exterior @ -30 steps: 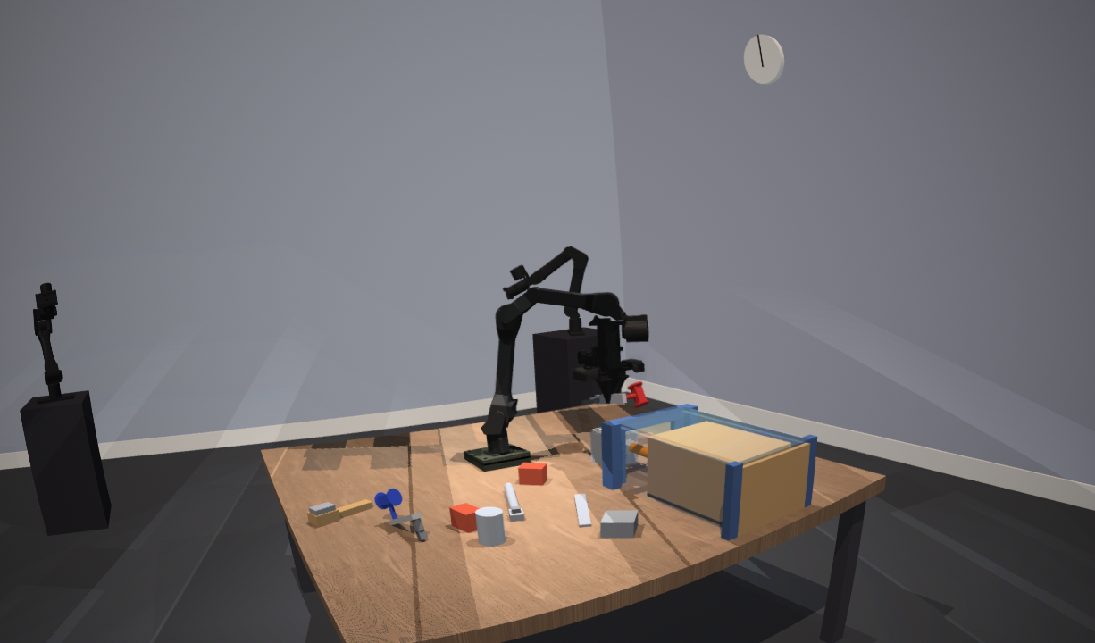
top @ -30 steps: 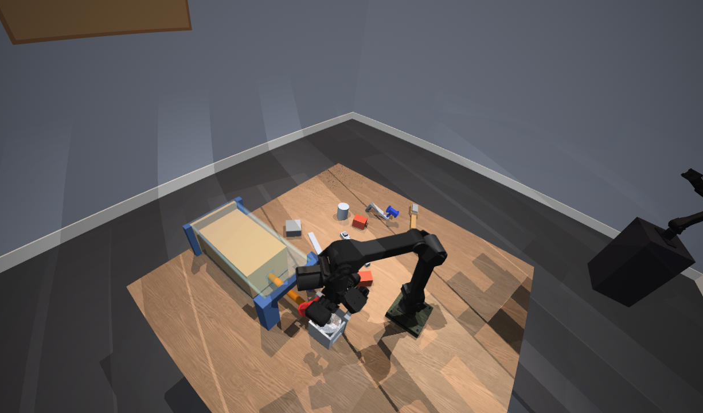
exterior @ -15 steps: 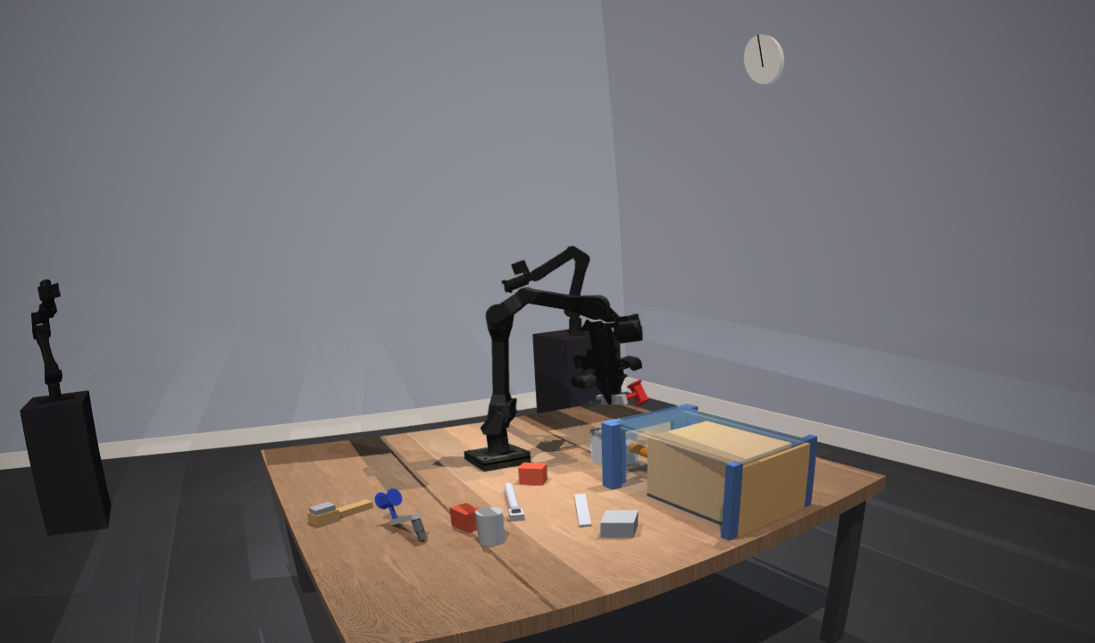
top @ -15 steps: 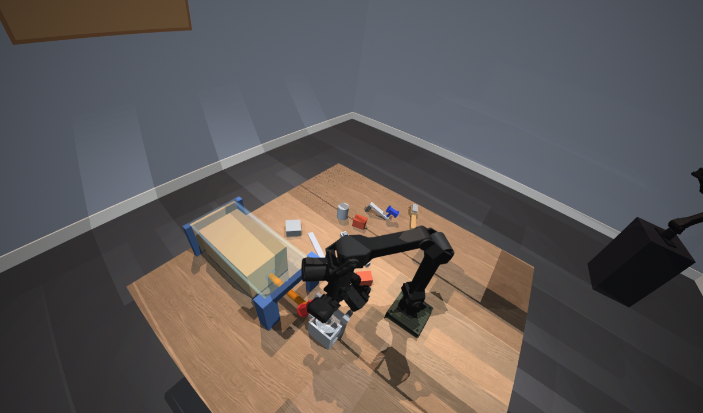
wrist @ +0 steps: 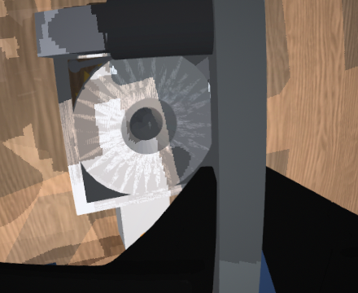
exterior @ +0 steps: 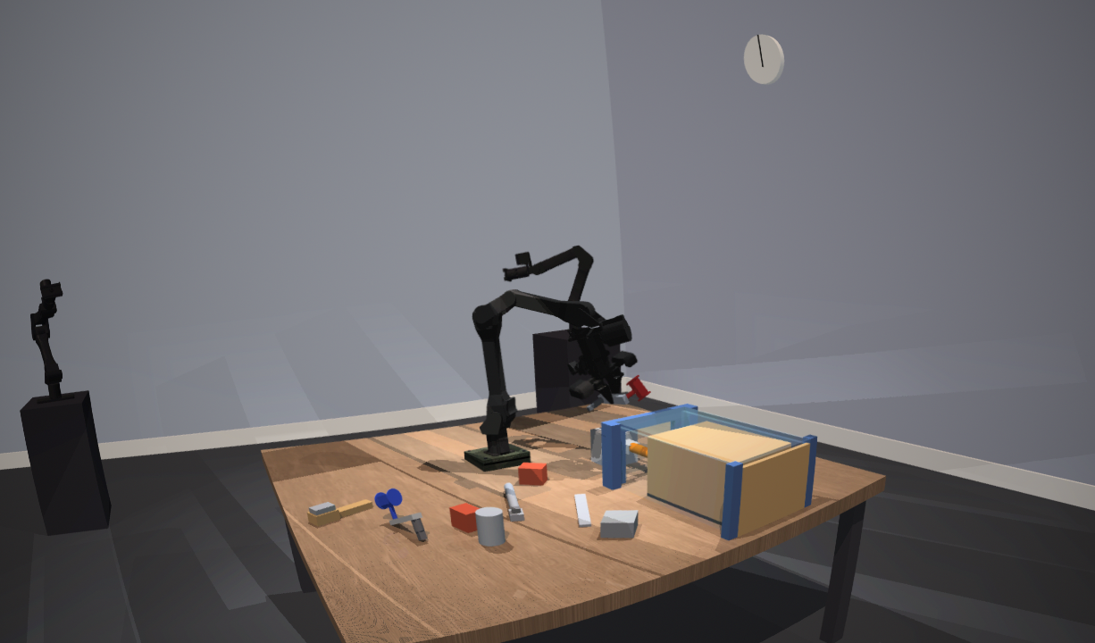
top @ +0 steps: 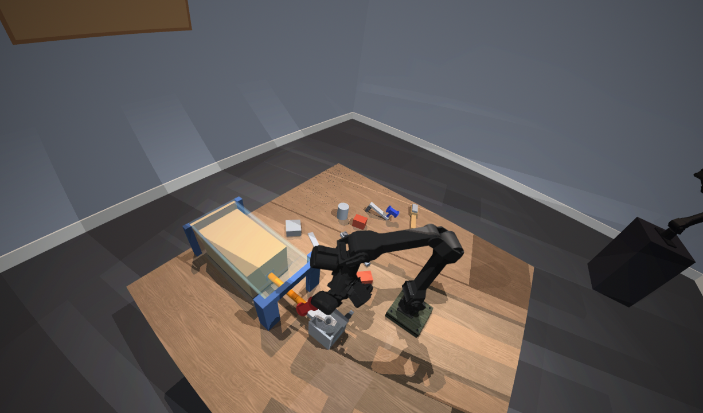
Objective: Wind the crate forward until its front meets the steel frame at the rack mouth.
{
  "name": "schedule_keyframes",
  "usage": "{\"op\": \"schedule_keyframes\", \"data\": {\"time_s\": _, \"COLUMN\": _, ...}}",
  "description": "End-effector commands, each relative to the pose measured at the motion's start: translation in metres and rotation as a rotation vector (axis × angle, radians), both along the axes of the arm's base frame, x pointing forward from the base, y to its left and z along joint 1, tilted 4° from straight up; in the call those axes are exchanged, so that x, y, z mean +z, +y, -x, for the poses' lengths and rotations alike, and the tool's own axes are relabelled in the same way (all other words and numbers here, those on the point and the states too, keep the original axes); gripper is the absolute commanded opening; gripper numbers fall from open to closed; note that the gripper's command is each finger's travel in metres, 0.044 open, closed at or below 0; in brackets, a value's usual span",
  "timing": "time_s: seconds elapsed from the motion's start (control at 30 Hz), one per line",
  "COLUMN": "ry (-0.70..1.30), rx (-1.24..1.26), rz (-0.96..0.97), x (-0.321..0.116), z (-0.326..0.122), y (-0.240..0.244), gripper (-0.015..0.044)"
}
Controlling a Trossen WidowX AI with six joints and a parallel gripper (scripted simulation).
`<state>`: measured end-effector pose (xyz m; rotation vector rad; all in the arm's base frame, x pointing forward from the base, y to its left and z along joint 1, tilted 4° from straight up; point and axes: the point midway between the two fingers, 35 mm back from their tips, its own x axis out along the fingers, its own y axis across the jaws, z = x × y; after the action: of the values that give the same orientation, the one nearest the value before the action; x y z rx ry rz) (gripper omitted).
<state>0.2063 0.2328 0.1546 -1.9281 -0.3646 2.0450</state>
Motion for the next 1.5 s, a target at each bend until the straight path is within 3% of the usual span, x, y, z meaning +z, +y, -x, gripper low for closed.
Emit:
{"op": "schedule_keyframes", "data": {"time_s": 0.0, "ry": -0.010, "rx": -0.001, "rz": -0.081, "x": 0.0036, "z": -0.0007, "y": 0.0003, "gripper": 0.0000}}
{"op": "schedule_keyframes", "data": {"time_s": 1.47, "ry": -0.007, "rx": -0.036, "rz": -0.798, "x": 0.0027, "z": -0.0006, "y": -0.0003, "gripper": 0.0000}}
